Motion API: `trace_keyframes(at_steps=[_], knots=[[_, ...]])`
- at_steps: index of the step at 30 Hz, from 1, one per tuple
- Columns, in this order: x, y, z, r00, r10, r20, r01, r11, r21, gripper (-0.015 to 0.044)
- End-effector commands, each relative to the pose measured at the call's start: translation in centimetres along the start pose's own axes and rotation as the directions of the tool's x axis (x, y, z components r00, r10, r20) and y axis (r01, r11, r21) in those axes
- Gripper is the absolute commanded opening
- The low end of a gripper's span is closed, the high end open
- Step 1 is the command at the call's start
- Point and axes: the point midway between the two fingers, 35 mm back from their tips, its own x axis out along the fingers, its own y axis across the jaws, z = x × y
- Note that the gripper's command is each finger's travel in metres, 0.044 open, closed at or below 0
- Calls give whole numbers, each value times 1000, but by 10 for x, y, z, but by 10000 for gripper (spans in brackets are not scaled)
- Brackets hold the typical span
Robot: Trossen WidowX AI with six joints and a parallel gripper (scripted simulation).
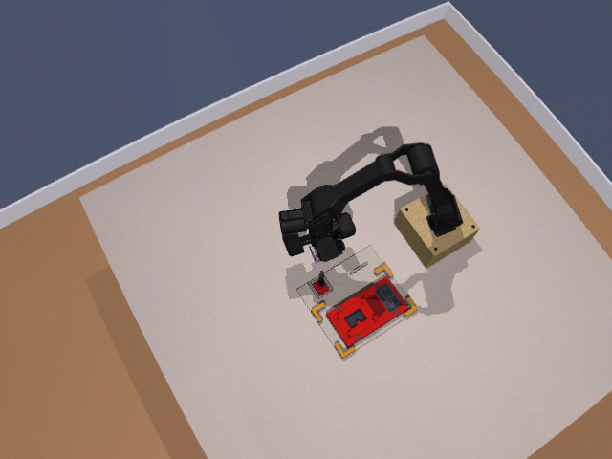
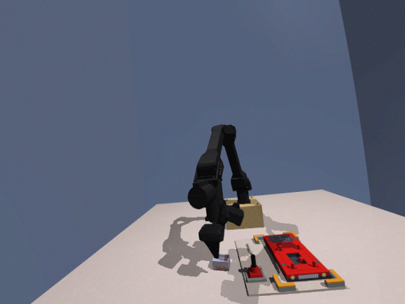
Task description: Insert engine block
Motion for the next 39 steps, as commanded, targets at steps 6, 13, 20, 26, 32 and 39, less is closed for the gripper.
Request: trace_keyframes(at_steps=[6,13,20,26,32,39], knots=[[15,3,0,1000,9,-1,-9,1000,-7,440],[26,3,0,1000,9,-1,-9,1000,-6,440],[37,3,1,1000,9,-1,-9,1000,-7,440],[41,4,1,1000,9,-1,-9,1000,-7,387],[41,4,1,1000,9,-1,-9,1000,-7,230],[41,4,1,1000,9,-1,-9,1000,-7,105]])
